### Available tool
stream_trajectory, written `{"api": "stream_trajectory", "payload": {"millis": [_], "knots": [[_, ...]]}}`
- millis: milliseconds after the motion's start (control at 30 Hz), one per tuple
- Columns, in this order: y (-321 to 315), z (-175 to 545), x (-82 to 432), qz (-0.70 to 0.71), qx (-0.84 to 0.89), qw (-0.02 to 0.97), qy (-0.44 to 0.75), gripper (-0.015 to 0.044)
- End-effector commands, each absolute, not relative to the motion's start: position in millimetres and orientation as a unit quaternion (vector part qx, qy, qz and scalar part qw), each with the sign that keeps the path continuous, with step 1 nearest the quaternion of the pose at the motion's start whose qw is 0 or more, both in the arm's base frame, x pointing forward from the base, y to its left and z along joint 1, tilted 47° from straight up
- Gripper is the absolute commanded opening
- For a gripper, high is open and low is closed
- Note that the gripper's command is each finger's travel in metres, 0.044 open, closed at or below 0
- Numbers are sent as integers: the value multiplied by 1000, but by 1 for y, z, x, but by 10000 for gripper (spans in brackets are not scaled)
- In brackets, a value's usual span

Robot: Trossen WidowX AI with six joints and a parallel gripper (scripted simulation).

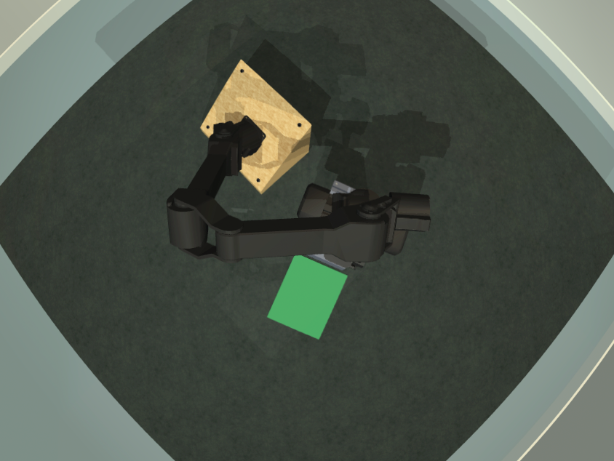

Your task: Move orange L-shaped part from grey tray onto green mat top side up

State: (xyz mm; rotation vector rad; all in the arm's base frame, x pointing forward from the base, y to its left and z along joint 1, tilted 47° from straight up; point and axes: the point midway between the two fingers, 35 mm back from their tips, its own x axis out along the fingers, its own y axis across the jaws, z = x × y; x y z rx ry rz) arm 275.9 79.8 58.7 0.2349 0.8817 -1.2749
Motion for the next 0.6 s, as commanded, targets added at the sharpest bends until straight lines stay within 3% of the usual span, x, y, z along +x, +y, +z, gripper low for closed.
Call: {"api": "stream_trajectory", "payload": {"millis": [0, 567], "knots": [[77, 60, 277, -582, 122, 707, 381, 280], [49, 34, 279, -582, 122, 708, 381, 280]]}}
